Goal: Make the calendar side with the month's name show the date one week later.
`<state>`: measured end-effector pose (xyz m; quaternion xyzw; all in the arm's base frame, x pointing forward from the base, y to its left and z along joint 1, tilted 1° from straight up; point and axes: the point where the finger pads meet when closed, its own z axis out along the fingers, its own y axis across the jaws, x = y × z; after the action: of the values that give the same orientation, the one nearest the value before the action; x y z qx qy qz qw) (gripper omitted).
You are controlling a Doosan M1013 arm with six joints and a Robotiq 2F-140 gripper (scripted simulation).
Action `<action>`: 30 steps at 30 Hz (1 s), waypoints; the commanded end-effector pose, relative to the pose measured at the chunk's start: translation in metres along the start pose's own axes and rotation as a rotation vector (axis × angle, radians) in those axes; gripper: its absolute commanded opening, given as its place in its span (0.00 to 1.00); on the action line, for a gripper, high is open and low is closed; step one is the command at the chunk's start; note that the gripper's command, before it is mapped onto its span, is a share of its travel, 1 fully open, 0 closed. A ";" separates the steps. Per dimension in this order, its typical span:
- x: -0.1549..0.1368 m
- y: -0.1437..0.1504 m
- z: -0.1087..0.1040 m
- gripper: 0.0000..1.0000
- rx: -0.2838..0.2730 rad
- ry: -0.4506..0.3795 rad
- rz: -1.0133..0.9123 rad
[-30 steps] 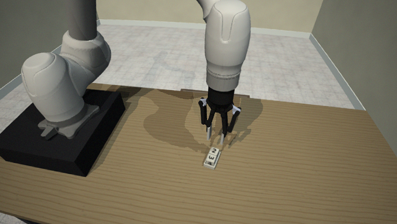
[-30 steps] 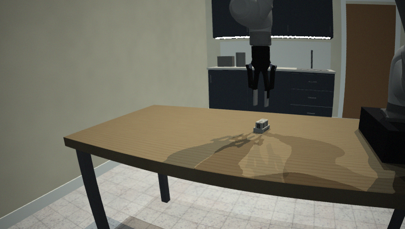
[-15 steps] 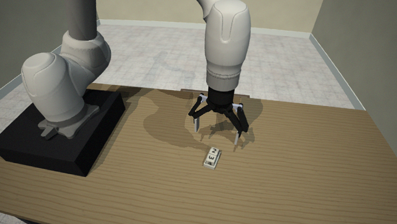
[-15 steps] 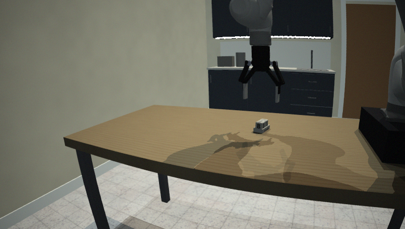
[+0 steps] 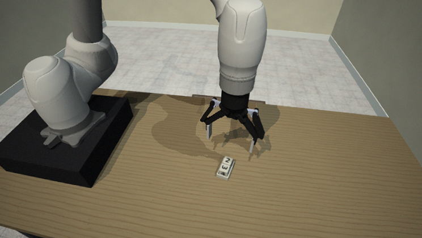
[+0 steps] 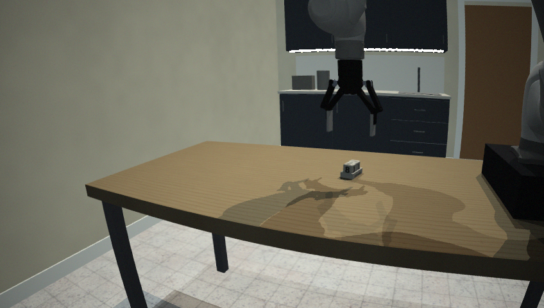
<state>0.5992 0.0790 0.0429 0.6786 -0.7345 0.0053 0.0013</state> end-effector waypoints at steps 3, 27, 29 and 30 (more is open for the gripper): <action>0.000 0.000 -0.006 1.00 0.000 0.000 0.000; 0.000 0.000 -0.052 1.00 0.000 0.000 0.000; 0.000 0.000 -0.052 1.00 0.000 0.000 0.000; 0.000 0.000 -0.052 1.00 0.000 0.000 0.000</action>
<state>0.5989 0.0795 0.0944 0.6786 -0.7345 0.0053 0.0013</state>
